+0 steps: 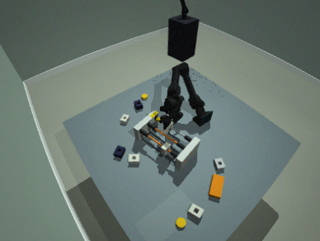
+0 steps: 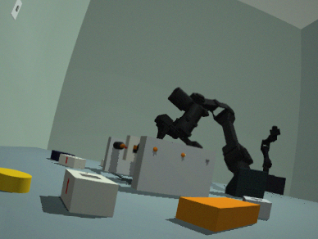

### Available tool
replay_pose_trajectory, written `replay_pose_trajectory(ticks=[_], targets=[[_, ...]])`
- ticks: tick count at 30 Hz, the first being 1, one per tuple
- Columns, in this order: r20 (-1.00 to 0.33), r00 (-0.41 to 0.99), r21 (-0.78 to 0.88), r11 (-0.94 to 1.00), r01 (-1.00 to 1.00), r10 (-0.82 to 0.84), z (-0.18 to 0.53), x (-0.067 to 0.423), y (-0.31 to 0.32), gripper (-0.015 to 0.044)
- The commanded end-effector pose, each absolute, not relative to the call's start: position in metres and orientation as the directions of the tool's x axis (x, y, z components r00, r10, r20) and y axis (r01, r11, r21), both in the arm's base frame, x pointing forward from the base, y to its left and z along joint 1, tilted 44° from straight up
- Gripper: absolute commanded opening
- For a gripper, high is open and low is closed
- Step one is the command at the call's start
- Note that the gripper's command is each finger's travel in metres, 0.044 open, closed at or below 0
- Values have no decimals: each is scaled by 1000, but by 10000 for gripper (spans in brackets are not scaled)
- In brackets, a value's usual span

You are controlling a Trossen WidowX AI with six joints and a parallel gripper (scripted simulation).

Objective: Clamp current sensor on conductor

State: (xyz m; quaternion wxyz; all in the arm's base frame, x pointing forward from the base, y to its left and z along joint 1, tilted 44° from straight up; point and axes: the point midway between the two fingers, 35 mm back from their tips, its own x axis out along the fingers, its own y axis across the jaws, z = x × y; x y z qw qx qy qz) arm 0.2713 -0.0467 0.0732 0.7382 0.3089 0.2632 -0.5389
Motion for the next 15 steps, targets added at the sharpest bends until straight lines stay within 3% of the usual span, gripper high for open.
replay_pose_trajectory(ticks=[1,8,15], targets=[[-717,287,175,234,956,-636,70,273,-51,440],[-713,309,193,248,949,-629,63,276,-58,440],[-687,418,274,320,907,-594,57,279,-64,440]])
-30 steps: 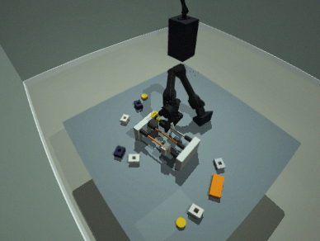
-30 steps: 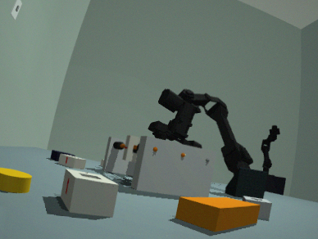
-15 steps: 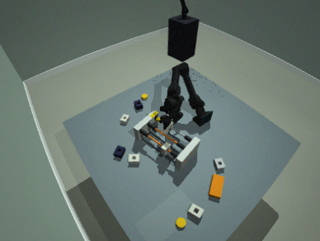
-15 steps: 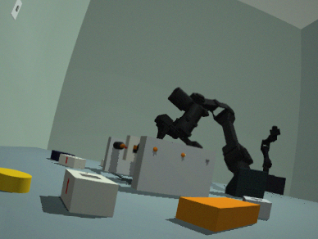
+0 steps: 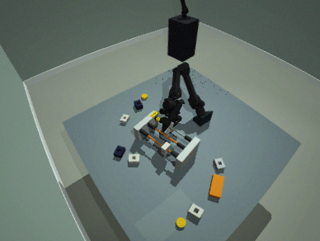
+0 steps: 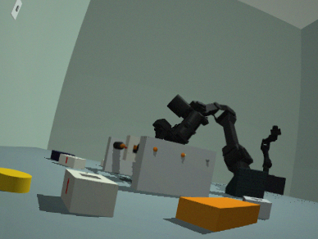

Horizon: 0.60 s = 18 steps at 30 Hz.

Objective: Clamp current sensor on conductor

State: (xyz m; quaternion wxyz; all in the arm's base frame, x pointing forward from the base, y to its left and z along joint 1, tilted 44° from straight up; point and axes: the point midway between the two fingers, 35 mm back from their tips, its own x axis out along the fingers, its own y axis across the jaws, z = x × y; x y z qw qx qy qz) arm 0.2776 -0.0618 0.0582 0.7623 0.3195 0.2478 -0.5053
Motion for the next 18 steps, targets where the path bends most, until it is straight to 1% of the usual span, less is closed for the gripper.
replay_pose_trajectory(ticks=[1,4,18], targets=[[-680,436,288,332,898,-589,56,280,-65,440],[-669,461,306,350,886,-583,58,283,-65,440],[-669,462,306,350,885,-582,63,287,-61,440]])
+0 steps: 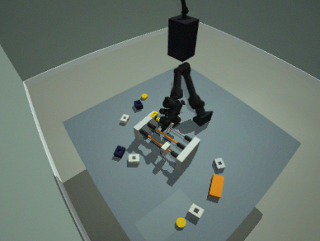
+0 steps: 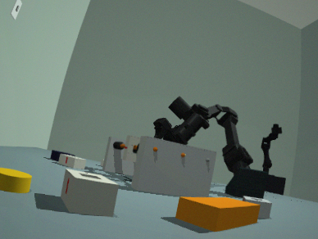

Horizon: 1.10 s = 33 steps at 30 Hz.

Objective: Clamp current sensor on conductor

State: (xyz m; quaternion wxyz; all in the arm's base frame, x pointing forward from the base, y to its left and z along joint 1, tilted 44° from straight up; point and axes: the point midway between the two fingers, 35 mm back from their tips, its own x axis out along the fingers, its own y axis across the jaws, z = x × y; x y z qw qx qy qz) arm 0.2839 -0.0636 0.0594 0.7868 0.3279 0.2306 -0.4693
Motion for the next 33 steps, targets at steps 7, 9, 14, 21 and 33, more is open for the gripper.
replay_pose_trajectory(ticks=[7,9,14,21,33], targets=[[-669,462,306,350,885,-582,64,288,-59,440],[-669,462,306,350,885,-582,64,288,-58,440],[-669,462,307,350,885,-582,64,290,-57,440],[-669,462,307,350,885,-582,65,293,-55,440],[-669,462,307,350,885,-582,66,295,-53,440]])
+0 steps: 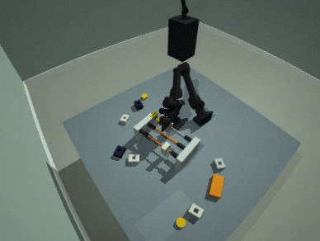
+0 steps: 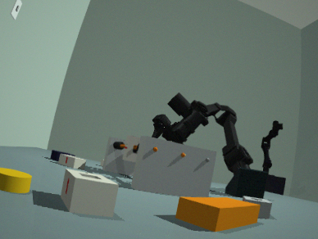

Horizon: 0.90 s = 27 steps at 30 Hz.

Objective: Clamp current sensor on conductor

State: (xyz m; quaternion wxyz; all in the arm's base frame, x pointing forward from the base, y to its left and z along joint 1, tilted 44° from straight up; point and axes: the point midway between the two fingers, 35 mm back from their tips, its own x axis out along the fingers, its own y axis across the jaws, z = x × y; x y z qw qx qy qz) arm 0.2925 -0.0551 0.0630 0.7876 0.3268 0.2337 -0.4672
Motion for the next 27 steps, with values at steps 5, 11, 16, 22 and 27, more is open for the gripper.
replay_pose_trajectory(ticks=[5,11,16,22,27], targets=[[-669,462,307,350,885,-582,67,295,-51,440],[-669,462,307,350,885,-582,68,295,-50,440],[-669,462,307,350,885,-582,69,294,-50,440],[-669,462,307,350,885,-582,69,294,-49,440],[-669,462,307,350,885,-582,70,293,-48,440]])
